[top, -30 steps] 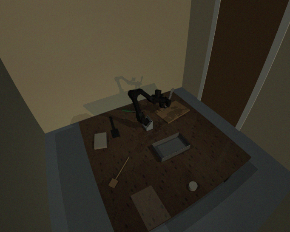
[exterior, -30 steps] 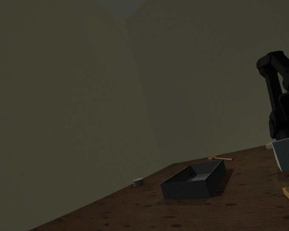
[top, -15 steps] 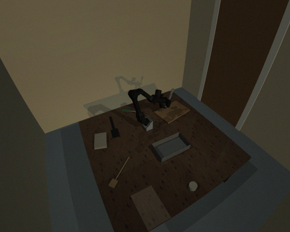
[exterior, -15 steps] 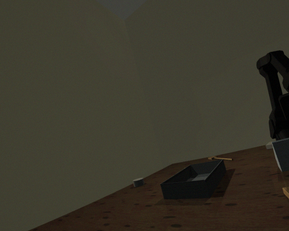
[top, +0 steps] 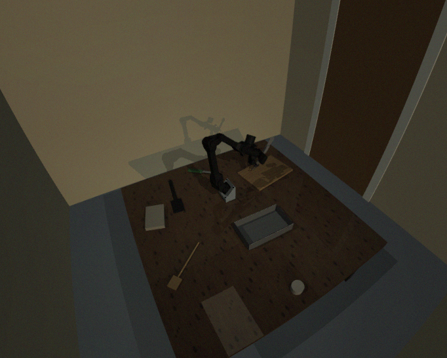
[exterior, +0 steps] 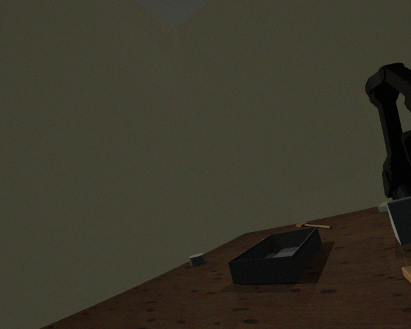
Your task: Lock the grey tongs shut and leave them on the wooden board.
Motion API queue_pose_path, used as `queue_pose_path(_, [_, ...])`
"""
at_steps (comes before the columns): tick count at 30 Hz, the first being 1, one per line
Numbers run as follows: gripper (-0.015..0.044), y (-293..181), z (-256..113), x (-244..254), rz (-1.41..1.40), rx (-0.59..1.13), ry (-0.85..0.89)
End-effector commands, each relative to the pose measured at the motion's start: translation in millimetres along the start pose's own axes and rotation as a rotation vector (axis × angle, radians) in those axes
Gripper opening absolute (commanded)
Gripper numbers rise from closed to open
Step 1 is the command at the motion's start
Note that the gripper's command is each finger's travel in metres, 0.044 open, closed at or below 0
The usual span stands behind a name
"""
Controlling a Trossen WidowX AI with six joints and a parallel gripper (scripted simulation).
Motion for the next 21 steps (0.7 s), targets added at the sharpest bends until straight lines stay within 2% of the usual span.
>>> queue_pose_path(1, [-0.015, -11, 6, -5, -0.006, -0.04, 0.007])
queue_pose_path(21, [-0.015, -33, 28, -14, -0.018, -0.301, 0.084])
Point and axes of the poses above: the point midway between the two fingers, 35 mm back from their tips, its own z axis out along the fingers, its own x axis across the jaws, y = z × x, the point moved 6 cm from there along -z, back along the fingers, and after that the axes turned 14 degrees about z, right-handed, at the moved point
